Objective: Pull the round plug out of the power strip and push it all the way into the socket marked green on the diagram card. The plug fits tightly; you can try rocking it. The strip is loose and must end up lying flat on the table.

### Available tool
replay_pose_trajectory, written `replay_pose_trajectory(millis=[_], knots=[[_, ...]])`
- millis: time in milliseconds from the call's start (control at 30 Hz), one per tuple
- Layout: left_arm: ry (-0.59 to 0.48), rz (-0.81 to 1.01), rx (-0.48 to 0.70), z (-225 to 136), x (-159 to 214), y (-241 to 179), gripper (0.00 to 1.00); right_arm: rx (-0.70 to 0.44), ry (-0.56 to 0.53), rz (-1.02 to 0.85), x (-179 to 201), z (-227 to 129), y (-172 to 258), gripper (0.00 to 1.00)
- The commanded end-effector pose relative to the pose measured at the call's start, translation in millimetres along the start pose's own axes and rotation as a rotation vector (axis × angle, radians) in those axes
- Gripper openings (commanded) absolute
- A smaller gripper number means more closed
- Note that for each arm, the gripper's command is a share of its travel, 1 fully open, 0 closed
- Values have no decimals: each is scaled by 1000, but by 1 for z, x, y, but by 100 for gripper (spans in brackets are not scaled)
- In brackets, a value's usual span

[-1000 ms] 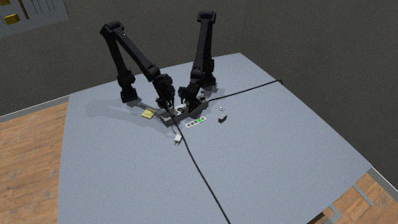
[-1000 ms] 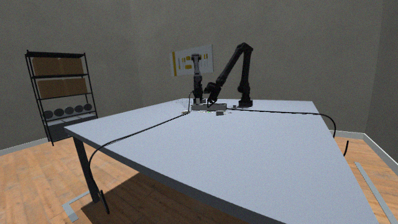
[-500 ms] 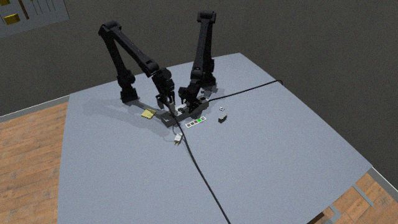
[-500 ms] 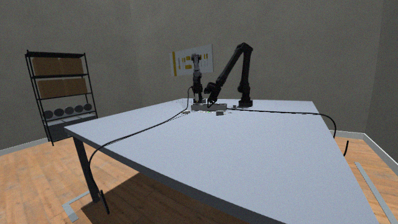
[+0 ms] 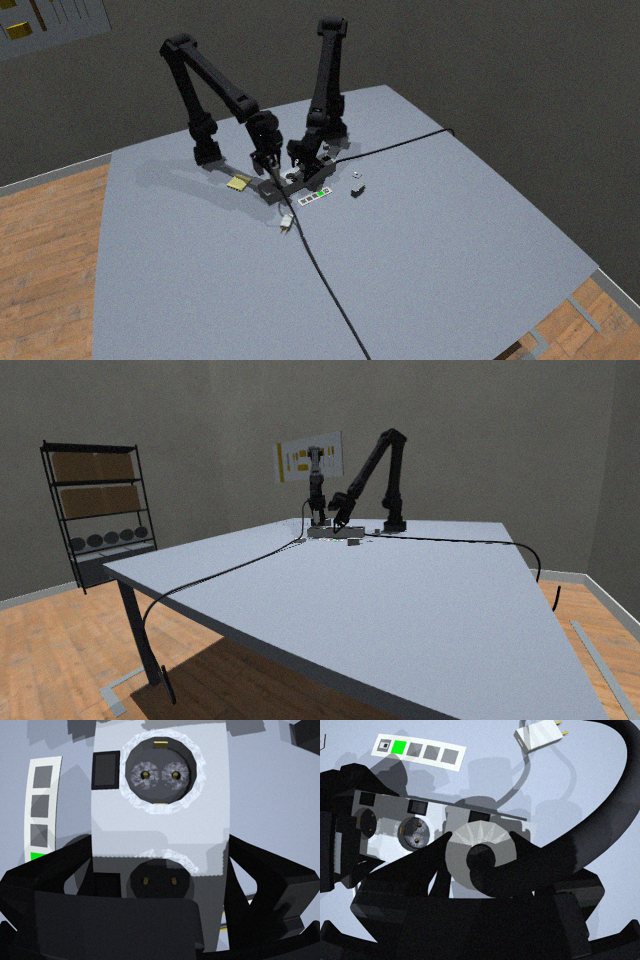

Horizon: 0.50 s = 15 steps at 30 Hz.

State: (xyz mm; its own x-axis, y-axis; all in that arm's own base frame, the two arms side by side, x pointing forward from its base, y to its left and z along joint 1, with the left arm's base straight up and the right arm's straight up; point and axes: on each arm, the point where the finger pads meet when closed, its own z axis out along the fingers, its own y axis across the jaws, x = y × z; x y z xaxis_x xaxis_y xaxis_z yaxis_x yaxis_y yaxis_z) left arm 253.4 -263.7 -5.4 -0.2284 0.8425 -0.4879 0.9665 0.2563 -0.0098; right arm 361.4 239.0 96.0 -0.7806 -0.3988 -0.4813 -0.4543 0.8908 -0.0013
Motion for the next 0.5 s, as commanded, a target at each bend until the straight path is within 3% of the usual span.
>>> replay_pose_trajectory(millis=[0, 267, 467], knots=[[-11, -23, -23, -2, -7, 13, 73, -2, -34, -2, -32, -6, 1, 33], [-21, -19, -25, -3, -12, 16, 73, -5, -42, -2, -34, -6, 3, 33], [-46, -9, -40, -8, -21, 20, 73, -8, -67, 0, -45, -32, 2, 33]])
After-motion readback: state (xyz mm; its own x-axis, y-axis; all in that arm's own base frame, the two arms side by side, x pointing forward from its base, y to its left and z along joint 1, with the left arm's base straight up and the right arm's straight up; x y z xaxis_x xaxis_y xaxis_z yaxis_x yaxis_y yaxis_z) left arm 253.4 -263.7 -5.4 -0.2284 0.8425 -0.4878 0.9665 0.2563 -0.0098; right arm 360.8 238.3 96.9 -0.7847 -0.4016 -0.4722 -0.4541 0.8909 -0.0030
